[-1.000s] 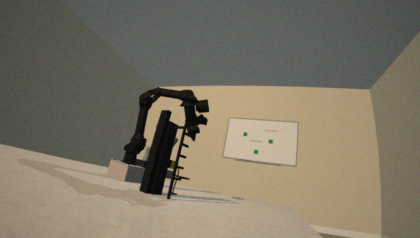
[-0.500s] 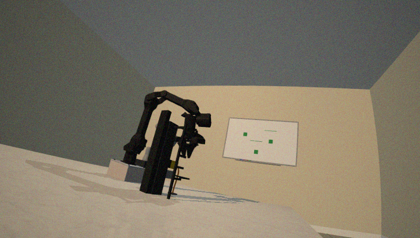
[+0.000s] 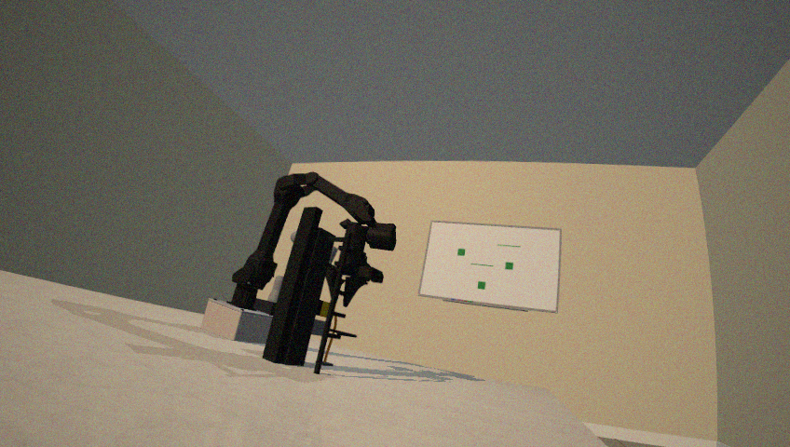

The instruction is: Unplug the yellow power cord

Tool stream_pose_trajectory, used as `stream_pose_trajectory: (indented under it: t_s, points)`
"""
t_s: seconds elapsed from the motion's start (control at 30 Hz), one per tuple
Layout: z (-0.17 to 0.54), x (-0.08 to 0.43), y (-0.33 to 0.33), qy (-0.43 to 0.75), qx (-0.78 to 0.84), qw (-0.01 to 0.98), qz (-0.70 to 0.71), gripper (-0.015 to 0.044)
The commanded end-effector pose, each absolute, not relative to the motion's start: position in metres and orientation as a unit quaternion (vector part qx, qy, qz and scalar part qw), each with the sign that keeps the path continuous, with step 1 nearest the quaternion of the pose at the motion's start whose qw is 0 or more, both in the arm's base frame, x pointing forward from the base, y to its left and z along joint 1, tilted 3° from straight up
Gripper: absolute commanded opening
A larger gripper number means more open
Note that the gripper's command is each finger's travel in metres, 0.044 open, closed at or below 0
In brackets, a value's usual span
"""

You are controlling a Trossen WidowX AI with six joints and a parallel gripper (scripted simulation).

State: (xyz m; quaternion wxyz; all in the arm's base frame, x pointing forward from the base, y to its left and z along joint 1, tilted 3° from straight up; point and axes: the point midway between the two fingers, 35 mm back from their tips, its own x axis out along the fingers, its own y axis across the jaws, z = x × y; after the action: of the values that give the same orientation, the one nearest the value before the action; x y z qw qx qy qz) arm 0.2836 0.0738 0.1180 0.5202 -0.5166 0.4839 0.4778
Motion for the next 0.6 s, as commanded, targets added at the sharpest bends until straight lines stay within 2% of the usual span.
stream_pose_trajectory:
  t_s: [0.0, 0.57]
  points:
    - [0.117, 0.284, 0.069, 0.484, -0.520, 0.518, 0.477, 0.0160]
    - [0.118, 0.285, 0.041, 0.484, -0.520, 0.517, 0.476, 0.0160]
